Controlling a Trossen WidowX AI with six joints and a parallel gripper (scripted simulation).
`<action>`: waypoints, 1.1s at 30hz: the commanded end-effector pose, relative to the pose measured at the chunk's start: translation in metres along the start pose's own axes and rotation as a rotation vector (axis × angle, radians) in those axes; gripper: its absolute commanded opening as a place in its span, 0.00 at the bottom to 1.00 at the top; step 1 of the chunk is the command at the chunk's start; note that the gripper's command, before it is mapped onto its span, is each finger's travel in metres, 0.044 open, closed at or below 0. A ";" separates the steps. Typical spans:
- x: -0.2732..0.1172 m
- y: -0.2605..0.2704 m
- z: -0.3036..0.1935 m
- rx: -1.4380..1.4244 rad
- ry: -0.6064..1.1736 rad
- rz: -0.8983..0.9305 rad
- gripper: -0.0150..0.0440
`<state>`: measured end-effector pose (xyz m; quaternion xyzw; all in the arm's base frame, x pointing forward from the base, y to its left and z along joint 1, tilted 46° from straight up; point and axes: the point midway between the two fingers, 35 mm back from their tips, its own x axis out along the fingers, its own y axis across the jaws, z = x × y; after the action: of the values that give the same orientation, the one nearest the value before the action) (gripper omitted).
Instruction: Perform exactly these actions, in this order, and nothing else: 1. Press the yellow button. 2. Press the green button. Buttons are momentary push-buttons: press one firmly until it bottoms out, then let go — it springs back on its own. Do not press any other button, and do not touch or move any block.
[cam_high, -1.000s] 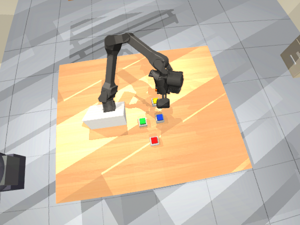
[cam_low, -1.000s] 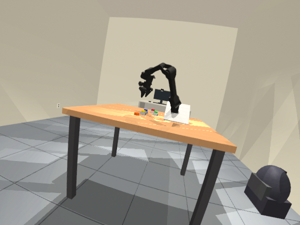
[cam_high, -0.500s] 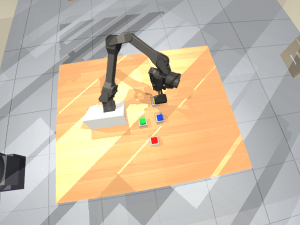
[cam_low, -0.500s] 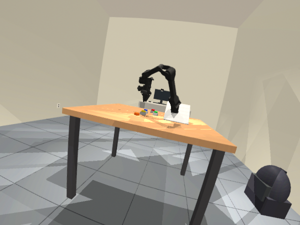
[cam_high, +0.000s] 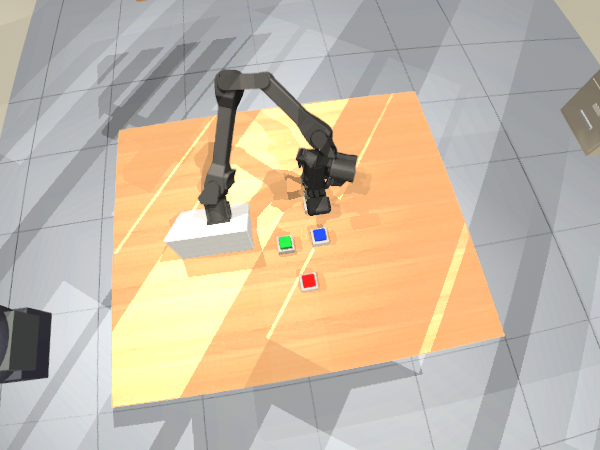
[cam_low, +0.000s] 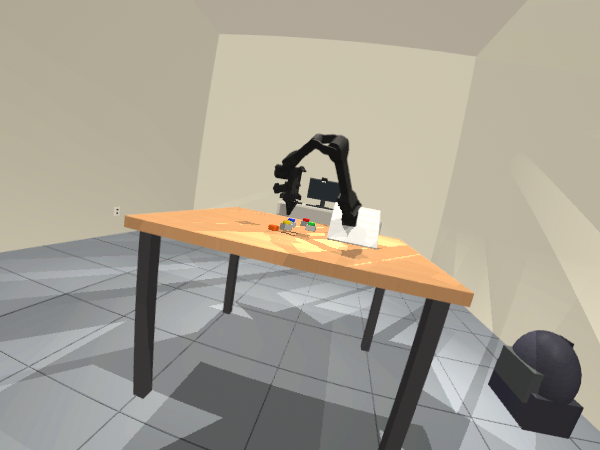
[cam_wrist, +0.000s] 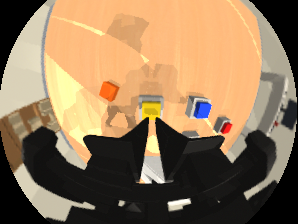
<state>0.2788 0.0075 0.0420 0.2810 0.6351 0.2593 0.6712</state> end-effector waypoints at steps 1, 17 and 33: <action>0.002 0.000 -0.001 0.007 0.001 0.004 0.29; 0.018 0.000 0.000 0.007 0.001 0.004 0.29; 0.035 0.001 -0.001 0.007 0.001 0.006 0.29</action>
<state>0.2816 0.0302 0.0210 0.2804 0.6324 0.2598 0.6738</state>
